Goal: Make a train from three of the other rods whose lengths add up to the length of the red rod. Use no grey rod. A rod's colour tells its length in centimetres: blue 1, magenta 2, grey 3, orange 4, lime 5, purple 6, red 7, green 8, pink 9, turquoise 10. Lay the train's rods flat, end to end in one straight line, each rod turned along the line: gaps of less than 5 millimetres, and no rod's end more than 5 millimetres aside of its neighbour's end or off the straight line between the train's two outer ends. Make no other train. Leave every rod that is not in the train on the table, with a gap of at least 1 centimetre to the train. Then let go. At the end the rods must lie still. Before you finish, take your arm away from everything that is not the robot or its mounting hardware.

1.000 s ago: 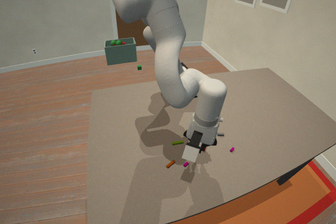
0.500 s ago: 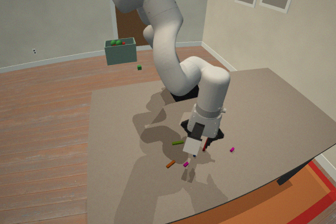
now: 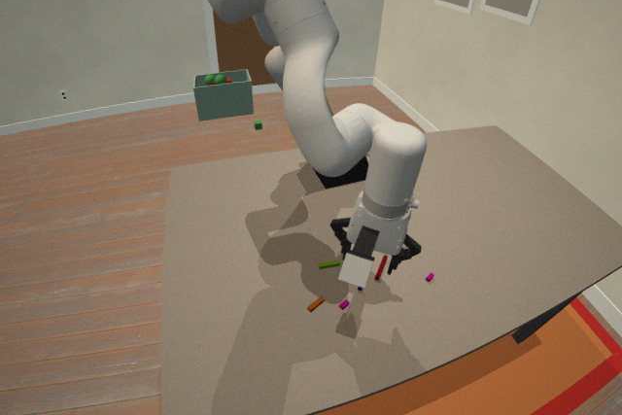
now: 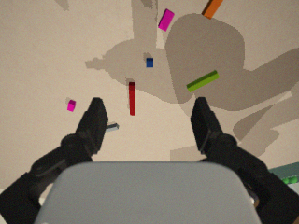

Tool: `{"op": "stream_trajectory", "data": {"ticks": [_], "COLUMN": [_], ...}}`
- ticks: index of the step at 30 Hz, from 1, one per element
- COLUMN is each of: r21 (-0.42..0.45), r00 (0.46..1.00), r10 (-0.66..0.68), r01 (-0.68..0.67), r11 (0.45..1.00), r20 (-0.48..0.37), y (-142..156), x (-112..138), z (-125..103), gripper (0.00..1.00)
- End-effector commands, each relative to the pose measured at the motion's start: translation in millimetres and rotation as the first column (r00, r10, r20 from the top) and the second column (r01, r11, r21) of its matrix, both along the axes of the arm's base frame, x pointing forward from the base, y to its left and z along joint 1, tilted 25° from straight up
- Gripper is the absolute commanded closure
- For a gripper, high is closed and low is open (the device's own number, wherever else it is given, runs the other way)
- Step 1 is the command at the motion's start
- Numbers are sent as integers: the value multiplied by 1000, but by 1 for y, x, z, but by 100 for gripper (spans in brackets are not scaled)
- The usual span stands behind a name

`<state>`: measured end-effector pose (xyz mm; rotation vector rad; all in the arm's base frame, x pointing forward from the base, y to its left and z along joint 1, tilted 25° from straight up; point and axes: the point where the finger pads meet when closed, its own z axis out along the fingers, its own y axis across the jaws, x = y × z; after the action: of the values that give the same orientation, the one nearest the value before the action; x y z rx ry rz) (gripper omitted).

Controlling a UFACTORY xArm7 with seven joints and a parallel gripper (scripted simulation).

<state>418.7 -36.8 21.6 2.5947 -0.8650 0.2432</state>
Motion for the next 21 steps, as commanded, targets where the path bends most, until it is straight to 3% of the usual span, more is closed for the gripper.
{"op": "stream_trajectory", "data": {"ticks": [1, 8, 13, 19, 21], "r21": [1, -2, -9, -7, 0], "r00": [1000, 999, 978, 953, 917], "r10": [2, 39, 191, 274, 358], "r01": [-2, -39, -192, -277, -364], "r11": [1000, 999, 981, 961, 932], "r20": [3, -14, -88, -130, -173], "y": [1, 3, 10, 15, 19], "x": [1, 2, 5, 7, 8], "z": [1, 0, -6, -9, -12], "gripper": [0, 0, 0, 0, 0]}}
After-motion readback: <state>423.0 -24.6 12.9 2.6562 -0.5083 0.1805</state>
